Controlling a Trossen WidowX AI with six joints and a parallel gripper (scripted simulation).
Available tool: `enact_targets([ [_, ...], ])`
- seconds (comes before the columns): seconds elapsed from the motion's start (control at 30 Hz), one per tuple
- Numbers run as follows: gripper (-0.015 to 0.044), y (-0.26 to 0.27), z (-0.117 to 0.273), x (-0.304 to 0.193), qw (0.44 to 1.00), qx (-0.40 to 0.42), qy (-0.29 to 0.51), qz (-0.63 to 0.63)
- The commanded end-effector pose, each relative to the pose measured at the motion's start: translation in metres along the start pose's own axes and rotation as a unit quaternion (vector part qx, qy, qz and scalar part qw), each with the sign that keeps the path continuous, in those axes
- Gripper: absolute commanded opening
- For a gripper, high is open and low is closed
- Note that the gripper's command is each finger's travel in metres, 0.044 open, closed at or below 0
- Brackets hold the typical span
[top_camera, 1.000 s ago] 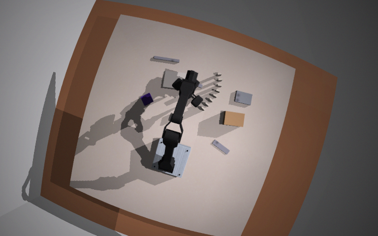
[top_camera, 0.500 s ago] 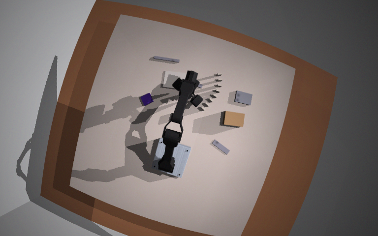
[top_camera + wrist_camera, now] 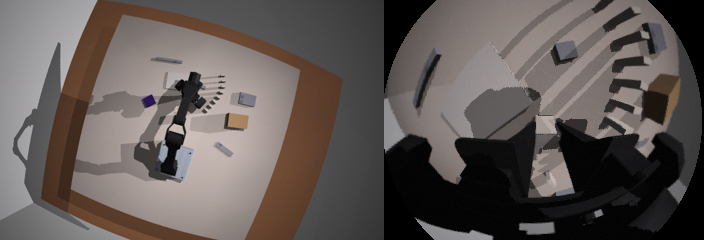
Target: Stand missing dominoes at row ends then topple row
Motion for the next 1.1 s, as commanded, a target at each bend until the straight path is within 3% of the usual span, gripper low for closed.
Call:
enact_targets([
  [0.0,0.0107,0.0,-0.002,-0.002,1.0,0.002,0.003,-0.003],
  [0.13,0.0107,0.001,0.008,0.001,1.0,0.002,0.003,-0.003],
  [0.43,0.0107,0.0,0.131,0.001,1.0,0.0,0.0,0.0],
  [0.73,0.0107,-0.003,0.134,0.0,1.0,0.0,0.0,0.0],
  [1.07,0.0107,-0.111,0.134,-0.058,1.0,-0.003,0.005,0.002],
])
Point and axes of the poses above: the point midway between the two fingers, 35 mm back from their tips, its own z axis back along the fingers, its own y axis across the jaws, x = y × z, the point moved 3 cm from there along z, back along the fingers, and after that the axes turned 13 degrees about z, right-handed, at the moved point
